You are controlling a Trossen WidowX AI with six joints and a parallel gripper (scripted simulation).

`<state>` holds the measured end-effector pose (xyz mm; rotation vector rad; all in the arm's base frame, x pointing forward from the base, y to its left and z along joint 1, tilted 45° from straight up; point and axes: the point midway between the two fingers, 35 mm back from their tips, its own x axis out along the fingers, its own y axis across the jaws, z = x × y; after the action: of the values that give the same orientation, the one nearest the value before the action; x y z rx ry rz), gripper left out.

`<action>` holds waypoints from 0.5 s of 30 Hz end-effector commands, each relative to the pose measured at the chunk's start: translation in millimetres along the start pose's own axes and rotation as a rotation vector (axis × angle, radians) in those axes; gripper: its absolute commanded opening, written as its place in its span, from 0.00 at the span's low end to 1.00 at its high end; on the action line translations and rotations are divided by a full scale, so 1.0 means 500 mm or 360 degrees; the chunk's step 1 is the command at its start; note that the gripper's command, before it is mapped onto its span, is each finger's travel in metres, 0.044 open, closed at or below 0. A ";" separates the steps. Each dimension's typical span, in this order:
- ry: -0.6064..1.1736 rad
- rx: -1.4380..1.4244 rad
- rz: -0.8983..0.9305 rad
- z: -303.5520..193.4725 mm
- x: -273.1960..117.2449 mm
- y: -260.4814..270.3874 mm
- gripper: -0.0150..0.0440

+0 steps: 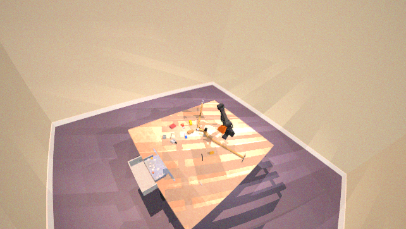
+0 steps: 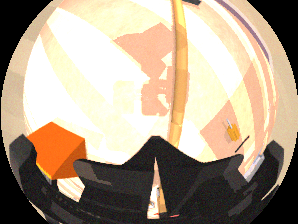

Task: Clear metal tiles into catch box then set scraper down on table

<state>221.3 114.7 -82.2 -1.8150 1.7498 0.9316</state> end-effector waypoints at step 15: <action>0.0014 -0.0004 0.0006 -0.007 0.101 0.006 0.25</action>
<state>219.6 86.2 -110.4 -1.8167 1.7509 0.9286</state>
